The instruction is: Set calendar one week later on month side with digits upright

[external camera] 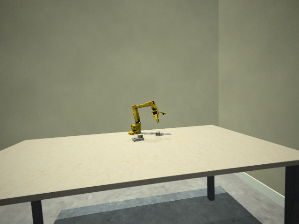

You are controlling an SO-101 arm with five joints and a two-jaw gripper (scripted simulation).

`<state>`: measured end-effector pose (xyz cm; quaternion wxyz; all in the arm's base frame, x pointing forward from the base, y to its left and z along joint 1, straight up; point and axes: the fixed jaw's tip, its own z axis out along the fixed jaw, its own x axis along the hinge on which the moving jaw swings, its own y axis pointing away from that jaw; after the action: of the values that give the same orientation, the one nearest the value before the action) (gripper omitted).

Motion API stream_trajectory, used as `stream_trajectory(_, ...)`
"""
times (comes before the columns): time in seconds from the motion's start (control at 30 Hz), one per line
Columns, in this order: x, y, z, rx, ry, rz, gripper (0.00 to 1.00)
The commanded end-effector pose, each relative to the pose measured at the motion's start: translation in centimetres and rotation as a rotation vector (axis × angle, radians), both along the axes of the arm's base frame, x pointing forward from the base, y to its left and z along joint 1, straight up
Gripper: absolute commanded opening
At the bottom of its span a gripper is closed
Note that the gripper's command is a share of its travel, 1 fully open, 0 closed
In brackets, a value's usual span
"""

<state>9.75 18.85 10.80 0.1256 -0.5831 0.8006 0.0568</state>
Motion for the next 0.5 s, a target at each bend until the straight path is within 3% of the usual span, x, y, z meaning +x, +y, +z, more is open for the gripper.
stream_trajectory(0.0, 0.0, 0.3, -1.1, -0.042, 0.028, -0.004, 0.35)
stream_trajectory(0.23, -0.3, -0.2, -4.0, -0.181, 0.105, -0.004, 0.35)
stream_trajectory(0.47, -0.4, -0.4, -4.5, -0.207, 0.119, -0.004, 0.35)
